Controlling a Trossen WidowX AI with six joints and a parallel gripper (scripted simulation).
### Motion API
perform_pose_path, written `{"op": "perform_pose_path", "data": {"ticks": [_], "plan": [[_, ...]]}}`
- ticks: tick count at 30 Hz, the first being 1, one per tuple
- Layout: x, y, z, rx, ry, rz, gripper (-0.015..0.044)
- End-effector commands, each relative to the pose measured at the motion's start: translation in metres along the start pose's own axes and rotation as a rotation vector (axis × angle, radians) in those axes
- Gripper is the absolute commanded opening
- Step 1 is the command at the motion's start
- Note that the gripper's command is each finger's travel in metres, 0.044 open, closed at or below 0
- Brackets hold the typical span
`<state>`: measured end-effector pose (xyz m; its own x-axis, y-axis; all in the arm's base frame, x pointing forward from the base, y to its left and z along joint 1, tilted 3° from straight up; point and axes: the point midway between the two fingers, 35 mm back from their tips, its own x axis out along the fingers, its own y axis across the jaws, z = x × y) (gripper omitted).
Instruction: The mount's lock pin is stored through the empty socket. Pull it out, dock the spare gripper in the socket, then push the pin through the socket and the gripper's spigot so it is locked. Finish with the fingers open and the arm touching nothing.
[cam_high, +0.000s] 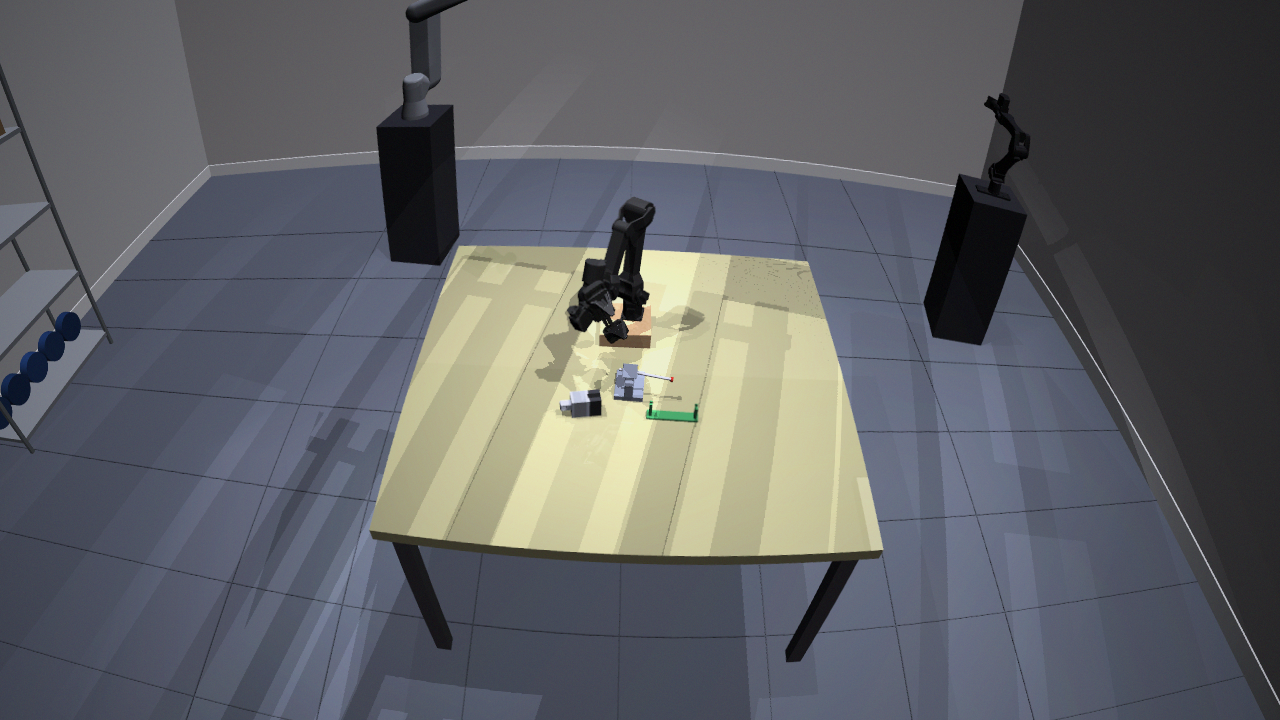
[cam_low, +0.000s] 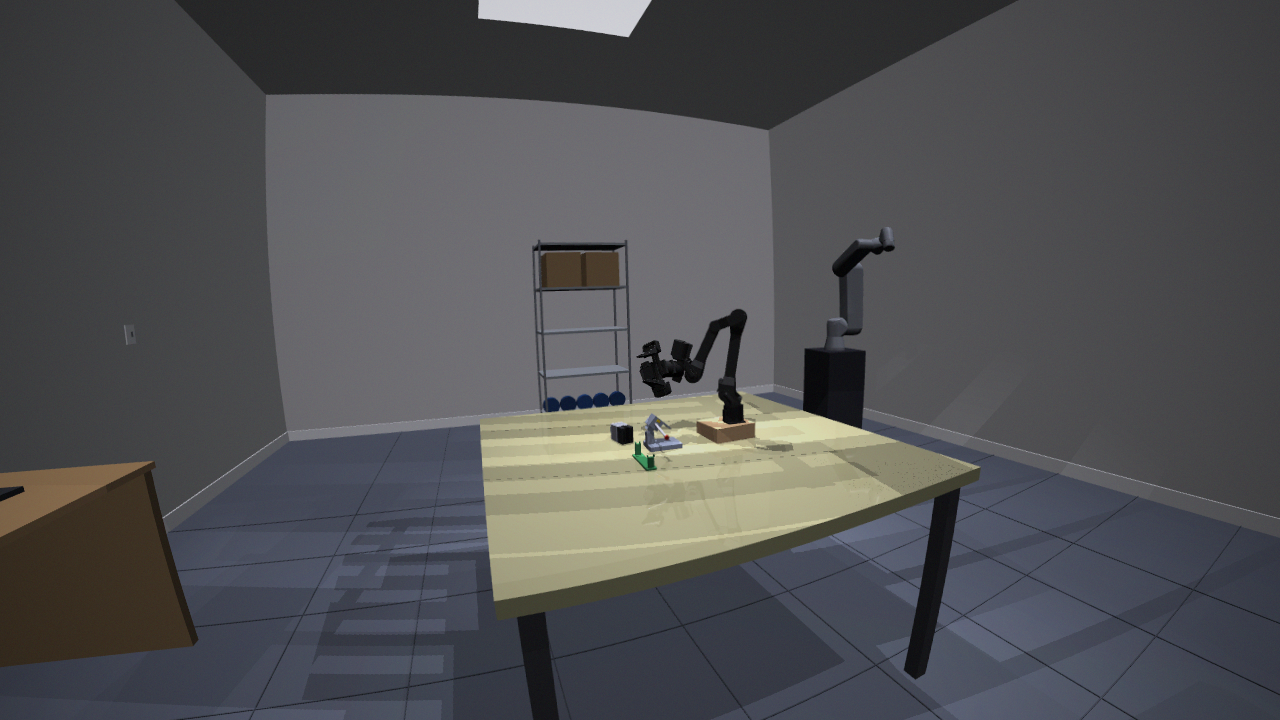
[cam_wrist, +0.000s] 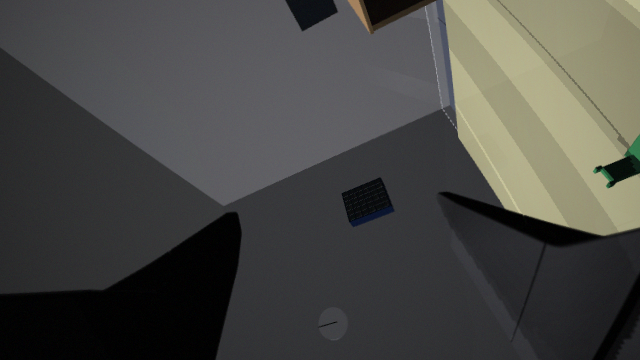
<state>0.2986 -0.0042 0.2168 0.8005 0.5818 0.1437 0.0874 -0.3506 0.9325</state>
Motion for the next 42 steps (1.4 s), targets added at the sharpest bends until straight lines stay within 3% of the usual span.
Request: {"op": "perform_pose_path", "data": {"ticks": [1, 4, 13, 20, 24, 30, 35, 42], "plan": [[0.001, 0.0, 0.001, -0.006, -0.002, -0.001, 0.0374], [0.015, 0.002, 0.012, -0.102, -0.034, -0.014, 0.03], [0.085, -0.02, 0.043, -0.594, -0.11, -0.281, 0.03], [0.122, -0.06, 0.033, -1.033, 0.06, -0.643, 0.03], [0.128, -0.082, 0.014, -1.301, 0.285, -0.848, 0.03], [0.117, -0.103, -0.024, -1.638, 0.756, -1.073, 0.03], [0.101, -0.107, -0.049, -1.83, 1.159, -1.137, 0.03], [0.076, -0.101, -0.078, -1.998, 1.72, -1.088, 0.03]]}}
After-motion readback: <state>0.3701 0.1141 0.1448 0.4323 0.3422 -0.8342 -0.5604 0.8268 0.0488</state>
